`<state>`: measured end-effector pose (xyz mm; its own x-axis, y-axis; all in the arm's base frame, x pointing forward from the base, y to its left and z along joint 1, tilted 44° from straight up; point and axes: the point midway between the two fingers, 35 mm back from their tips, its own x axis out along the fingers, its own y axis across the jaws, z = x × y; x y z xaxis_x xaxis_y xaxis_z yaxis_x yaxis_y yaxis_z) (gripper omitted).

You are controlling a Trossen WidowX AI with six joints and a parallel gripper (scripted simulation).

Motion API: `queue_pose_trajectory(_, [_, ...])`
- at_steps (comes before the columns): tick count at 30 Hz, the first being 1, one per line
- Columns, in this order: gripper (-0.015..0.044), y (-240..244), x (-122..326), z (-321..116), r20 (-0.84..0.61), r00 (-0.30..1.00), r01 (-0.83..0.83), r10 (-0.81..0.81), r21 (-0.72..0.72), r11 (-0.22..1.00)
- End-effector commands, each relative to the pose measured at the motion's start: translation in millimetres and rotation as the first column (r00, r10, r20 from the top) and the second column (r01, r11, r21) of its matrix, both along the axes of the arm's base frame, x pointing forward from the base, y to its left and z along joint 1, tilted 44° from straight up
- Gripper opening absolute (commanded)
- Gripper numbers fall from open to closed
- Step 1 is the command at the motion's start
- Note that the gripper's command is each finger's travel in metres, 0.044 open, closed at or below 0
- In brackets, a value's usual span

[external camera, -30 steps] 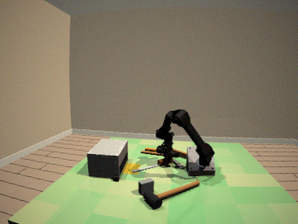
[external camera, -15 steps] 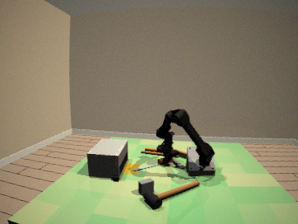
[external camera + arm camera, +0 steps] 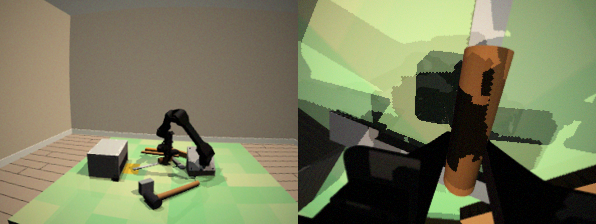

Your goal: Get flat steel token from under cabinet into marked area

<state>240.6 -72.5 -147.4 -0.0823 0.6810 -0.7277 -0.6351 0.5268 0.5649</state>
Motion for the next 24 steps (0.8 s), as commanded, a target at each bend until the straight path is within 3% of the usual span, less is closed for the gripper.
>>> queue_pose_trajectory(1, [0.0000, -7.8, 1.7, -2.7, 0.007, 1.000, 0.002, -0.002, -0.009, 1.000])
queue_pose_trajectory(24, [0.0000, -25.6, 3.5, -18.7, 0.007, 1.000, 0.002, -0.002, -0.011, 1.000])
